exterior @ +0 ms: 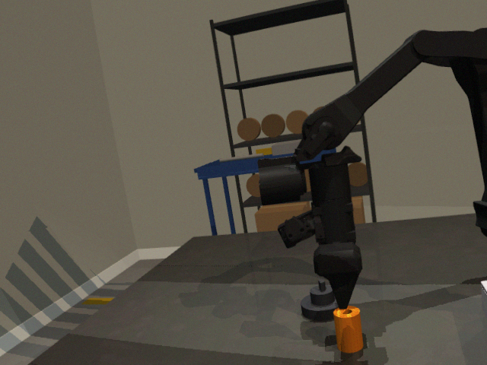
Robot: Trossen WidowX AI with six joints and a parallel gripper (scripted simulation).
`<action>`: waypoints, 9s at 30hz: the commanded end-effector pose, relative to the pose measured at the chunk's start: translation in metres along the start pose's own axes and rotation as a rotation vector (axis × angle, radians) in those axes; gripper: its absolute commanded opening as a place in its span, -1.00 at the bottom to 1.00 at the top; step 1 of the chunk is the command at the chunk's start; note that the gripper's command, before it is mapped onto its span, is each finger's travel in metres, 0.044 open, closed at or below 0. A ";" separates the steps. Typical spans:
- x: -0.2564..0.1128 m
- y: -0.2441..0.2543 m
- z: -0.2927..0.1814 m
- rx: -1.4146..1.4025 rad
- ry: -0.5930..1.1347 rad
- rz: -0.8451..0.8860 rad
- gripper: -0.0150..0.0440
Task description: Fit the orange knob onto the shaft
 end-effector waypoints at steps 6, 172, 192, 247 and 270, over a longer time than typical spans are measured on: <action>0.015 -0.001 -0.002 0.002 0.010 -0.008 1.00; 0.015 -0.126 0.059 0.004 0.004 -0.022 -0.49; 0.016 -0.126 0.059 0.004 0.004 -0.022 -0.49; 0.014 -0.126 0.060 -0.404 0.008 -0.021 -0.49; 0.017 -0.126 0.060 -0.415 0.008 -0.020 -0.49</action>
Point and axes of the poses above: the point midway between the two fingers, 35 mm back from their tips, its own x axis out along the fingers, its own y axis across the jaws, z = x × y, the point moved 5 cm from there along -x, back along the fingers, and after that the axes turned 8 degrees about x, right-handed, at the moved point
